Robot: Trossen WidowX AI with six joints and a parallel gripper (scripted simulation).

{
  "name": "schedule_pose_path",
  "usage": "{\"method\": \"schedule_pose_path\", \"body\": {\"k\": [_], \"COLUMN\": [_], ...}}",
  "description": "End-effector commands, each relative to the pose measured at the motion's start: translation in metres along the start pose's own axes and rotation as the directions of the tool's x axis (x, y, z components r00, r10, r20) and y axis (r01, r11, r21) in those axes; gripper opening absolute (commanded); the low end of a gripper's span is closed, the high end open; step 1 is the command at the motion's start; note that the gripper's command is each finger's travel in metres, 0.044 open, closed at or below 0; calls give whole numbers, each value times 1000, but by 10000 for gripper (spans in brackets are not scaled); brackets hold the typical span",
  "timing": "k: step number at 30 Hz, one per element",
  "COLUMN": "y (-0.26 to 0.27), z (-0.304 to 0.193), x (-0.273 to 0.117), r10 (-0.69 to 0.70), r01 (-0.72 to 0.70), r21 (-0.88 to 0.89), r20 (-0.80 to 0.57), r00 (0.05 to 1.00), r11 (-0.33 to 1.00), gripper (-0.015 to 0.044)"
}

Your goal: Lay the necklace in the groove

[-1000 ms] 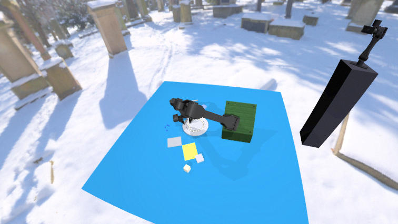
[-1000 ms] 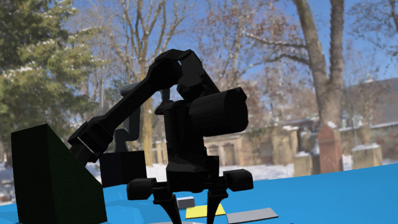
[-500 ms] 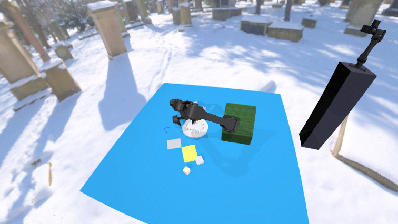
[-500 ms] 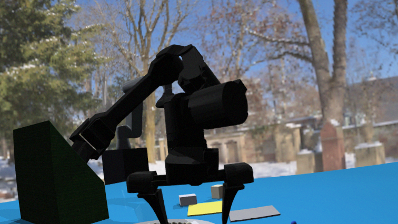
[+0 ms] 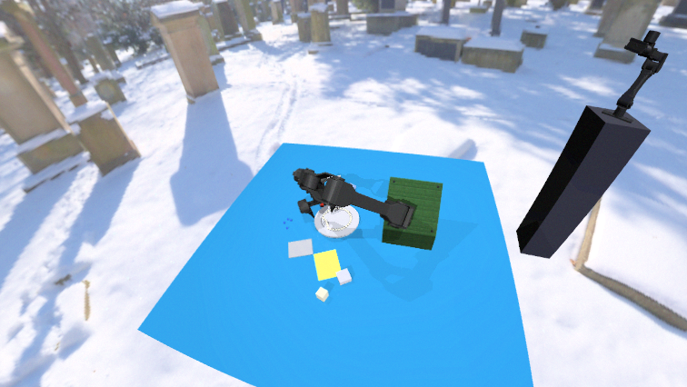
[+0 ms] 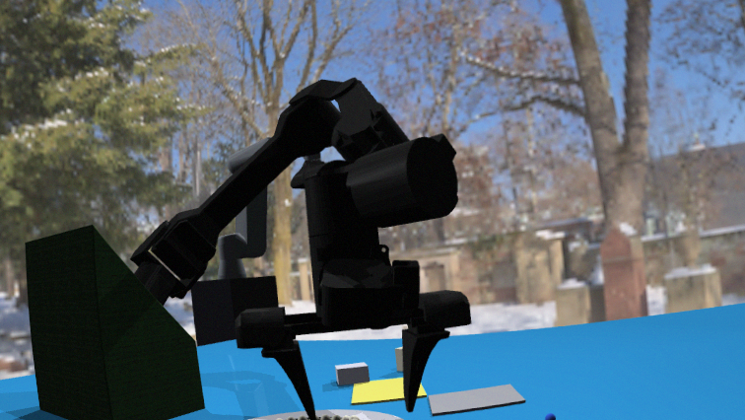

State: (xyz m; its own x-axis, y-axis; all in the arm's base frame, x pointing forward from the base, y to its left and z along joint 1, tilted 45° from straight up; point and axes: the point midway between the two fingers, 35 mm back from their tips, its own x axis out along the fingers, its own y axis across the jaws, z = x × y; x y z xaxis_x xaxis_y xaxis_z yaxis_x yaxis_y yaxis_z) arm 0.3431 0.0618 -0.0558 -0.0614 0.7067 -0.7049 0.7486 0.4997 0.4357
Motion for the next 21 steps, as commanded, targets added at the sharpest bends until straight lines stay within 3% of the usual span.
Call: {"method": "schedule_pose_path", "body": {"k": [1,5,21], "y": [-1,-1,2], "z": [-6,-6,-5], "x": [-19,-19,-8], "r10": [2,2,8], "r01": [-1,-1,-6], "r21": [-200,-200,-206], "r20": [8,8,12], "r00": [1000,1000,1000], "r11": [980,980,978], "gripper": [230,125,120]}}
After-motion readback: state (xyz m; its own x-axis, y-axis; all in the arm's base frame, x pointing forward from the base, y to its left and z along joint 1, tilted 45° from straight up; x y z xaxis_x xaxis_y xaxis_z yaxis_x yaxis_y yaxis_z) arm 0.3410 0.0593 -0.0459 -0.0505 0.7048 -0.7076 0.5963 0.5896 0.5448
